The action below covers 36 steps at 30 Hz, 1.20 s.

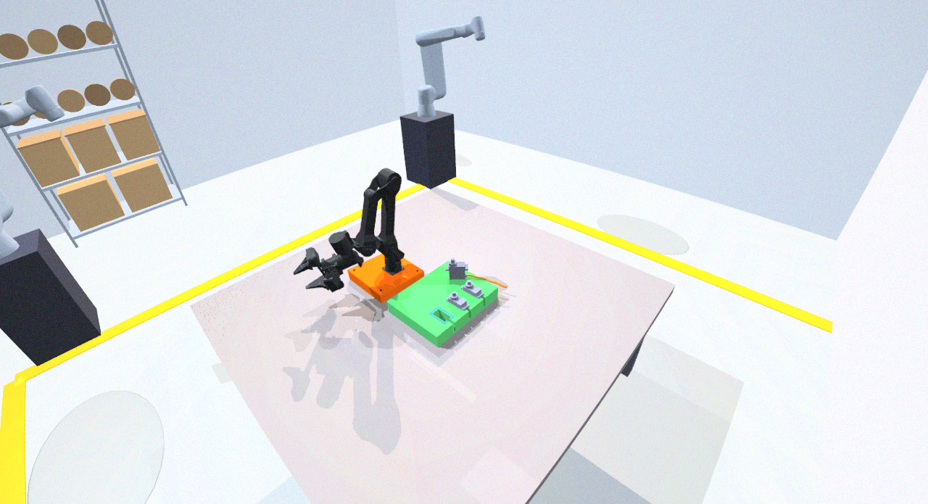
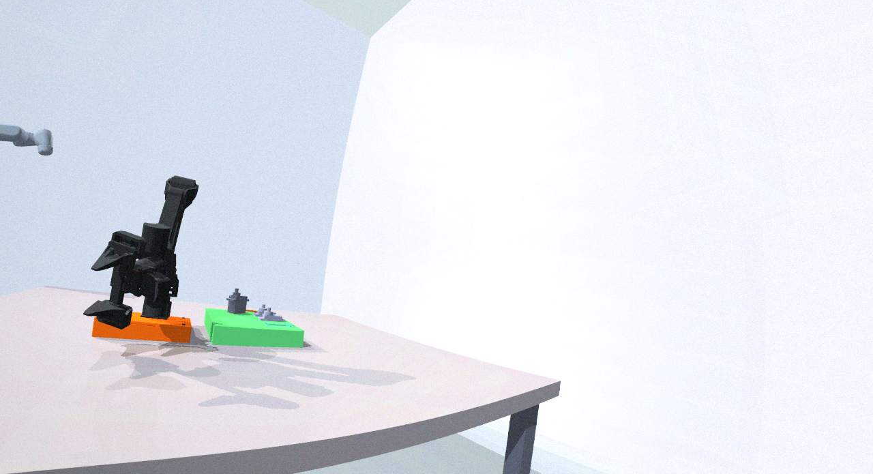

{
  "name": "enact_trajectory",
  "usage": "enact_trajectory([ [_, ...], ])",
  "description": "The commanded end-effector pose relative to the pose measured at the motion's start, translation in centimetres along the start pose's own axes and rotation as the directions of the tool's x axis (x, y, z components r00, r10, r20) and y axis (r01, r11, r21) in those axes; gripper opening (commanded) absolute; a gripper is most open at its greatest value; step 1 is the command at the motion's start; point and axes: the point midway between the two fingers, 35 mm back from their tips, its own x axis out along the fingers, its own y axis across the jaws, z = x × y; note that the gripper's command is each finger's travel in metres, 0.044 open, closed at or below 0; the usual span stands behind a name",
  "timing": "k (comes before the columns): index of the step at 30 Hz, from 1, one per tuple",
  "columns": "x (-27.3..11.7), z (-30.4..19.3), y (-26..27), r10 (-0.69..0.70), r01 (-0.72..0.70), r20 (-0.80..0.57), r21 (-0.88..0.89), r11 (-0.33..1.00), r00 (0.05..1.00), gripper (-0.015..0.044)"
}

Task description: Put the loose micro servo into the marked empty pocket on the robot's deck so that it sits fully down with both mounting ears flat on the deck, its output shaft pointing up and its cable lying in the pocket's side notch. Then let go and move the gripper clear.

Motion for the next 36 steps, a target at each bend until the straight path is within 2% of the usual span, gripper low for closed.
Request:
enact_trajectory([
  [1, 0.0, 0.1, 0.0, 0.001, -0.001, 0.003, 0.001, 1.0, 1.0, 0.0426],
  [5, 0.2, 2.1, -0.2, 0.02, -0.021, 0.066, 0.008, 1.0, 0.998, 0.044],
  [10, -0.2, 7.3, -0.5, 0.076, -0.081, 0.222, 0.015, 0.997, 0.972, 0.044],
  [19, -3.9, 16.5, -0.5, 0.202, -0.213, 0.471, -0.032, 0.977, 0.858, 0.044],
  [29, -12.6, 25.3, 0.1, 0.373, -0.351, 0.669, -0.176, 0.92, 0.642, 0.044],
  [36, -21.0, 28.7, 1.3, 0.519, -0.419, 0.717, -0.338, 0.843, 0.465, 0.044],
])
